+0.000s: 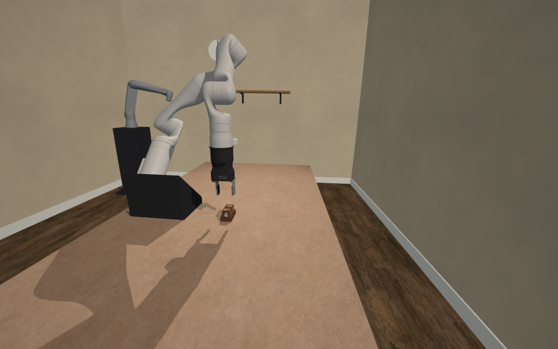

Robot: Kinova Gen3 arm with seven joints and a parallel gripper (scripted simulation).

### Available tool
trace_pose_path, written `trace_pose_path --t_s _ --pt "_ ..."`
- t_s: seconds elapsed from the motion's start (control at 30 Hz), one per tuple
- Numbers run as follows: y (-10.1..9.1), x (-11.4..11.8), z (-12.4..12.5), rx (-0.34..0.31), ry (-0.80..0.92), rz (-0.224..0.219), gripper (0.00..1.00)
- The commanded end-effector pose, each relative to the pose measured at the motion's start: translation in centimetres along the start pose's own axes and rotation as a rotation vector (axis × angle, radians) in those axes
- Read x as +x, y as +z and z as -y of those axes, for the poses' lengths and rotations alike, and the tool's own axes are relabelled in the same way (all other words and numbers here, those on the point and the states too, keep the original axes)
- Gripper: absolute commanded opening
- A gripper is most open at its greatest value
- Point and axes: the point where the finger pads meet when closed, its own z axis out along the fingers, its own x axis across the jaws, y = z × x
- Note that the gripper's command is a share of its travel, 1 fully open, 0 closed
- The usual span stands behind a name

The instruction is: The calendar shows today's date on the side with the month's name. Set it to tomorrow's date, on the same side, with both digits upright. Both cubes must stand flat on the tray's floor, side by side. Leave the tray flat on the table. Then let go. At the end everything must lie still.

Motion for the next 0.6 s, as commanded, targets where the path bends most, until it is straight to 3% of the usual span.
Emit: trace_pose_path --t_s 0.0,0.23,0.27,0.57 --pt "0.11 -0.03 -0.01 -0.001 0.012 0.002 1.0" --pt "0.12 -0.02 -0.04 -0.001 0.02 0.002 1.0" --pt "0.12 -0.02 -0.04 -0.001 0.02 0.002 0.87" --pt "0.12 -0.02 -0.04 -0.001 0.02 0.002 0.87"
